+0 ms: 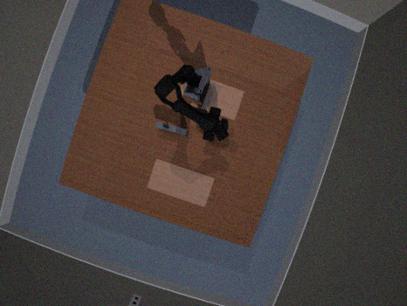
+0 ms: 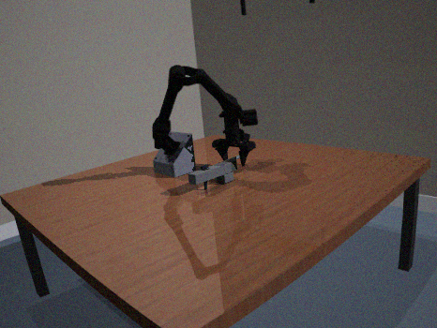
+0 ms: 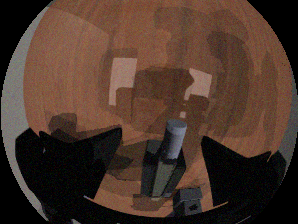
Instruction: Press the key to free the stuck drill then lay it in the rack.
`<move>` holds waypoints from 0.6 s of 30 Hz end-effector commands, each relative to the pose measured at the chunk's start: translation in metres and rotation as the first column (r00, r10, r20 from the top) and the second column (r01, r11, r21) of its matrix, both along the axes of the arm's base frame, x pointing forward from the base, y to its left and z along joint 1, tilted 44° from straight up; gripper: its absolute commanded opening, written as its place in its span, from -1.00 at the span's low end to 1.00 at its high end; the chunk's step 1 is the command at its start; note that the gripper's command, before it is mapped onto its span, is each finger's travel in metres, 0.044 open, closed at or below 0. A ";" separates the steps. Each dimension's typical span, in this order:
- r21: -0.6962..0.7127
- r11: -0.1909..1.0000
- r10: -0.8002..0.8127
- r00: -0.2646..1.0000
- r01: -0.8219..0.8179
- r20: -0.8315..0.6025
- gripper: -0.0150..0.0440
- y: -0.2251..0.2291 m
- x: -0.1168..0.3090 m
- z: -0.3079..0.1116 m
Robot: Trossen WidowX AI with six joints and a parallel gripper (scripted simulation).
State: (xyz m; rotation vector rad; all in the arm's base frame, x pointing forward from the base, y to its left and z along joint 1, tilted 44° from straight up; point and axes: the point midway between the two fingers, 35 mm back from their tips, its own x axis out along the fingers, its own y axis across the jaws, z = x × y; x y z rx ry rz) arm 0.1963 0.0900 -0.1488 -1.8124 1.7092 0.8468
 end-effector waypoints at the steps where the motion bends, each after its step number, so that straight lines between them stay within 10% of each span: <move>1: 0.007 1.000 -0.004 1.000 0.004 0.009 1.00 0.014 0.001 0.013; 18: 0.009 1.000 -0.004 1.000 0.004 0.008 1.00 0.054 0.002 0.052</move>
